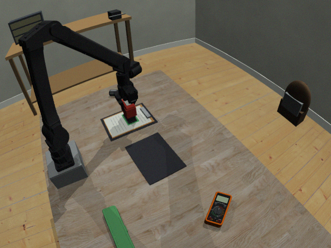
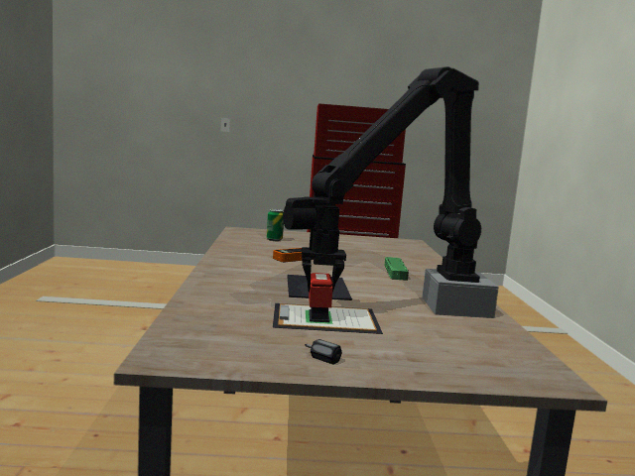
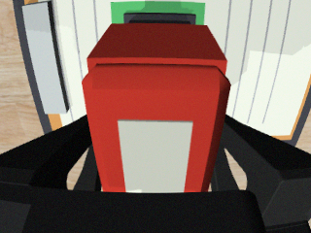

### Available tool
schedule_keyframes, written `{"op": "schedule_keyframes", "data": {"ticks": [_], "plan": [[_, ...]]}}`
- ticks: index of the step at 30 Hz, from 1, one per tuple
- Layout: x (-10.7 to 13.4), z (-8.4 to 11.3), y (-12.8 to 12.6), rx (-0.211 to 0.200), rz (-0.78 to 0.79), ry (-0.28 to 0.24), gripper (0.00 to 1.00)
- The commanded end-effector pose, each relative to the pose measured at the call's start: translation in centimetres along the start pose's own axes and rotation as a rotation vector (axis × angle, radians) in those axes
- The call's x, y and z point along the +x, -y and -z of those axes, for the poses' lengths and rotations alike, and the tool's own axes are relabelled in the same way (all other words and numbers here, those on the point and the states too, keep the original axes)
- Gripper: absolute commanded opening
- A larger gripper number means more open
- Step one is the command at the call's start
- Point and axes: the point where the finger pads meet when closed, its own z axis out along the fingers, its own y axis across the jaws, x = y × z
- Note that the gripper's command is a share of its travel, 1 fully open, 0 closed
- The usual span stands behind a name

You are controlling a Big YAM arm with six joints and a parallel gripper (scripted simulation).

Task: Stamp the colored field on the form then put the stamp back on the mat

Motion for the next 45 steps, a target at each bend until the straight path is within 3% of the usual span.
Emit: {"op": "schedule_keyframes", "data": {"ticks": [1, 3, 6, 13, 16, 17, 18, 19, 20, 23, 24, 27, 31, 38, 40, 41, 42, 45], "plan": [[0.2, 1.1, -1.4, -0.020, 0.002, -0.008, 0.33], [0.5, 2.4, -2.1, -0.048, 0.002, -0.020, 0.33], [0.6, 2.9, -2.2, -0.050, 0.002, -0.021, 0.33], [0.6, 6.5, -2.2, -0.053, 0.002, -0.022, 0.33], [0.6, 6.6, -2.2, -0.053, 0.002, -0.022, 0.33], [0.5, 5.1, -1.9, -0.019, 0.003, -0.008, 0.33], [0.5, 5.1, -1.9, -0.019, 0.003, -0.008, 0.33], [-0.4, 3.6, 0.1, 0.023, 0.003, 0.012, 0.33], [-0.5, 3.5, 0.3, 0.027, 0.003, 0.013, 0.33], [-0.4, 3.6, 0.2, 0.025, 0.003, 0.012, 0.33], [-0.2, 4.2, -0.6, 0.001, 0.002, 0.002, 0.33], [-1.6, 4.5, -0.6, -0.006, -0.003, -0.001, 0.33], [-7.1, 4.9, -2.3, -0.030, -0.018, -0.005, 0.33], [-22.5, 4.8, -1.4, -0.024, -0.059, 0.002, 0.33], [-22.5, 4.8, -1.4, -0.024, -0.059, 0.002, 0.33], [-24.5, 5.7, -2.2, -0.051, -0.064, 0.007, 0.33], [-25.7, 4.7, -0.5, -0.026, -0.068, 0.005, 0.33], [-28.3, 4.7, 0.4, -0.026, -0.075, 0.007, 0.33]]}}
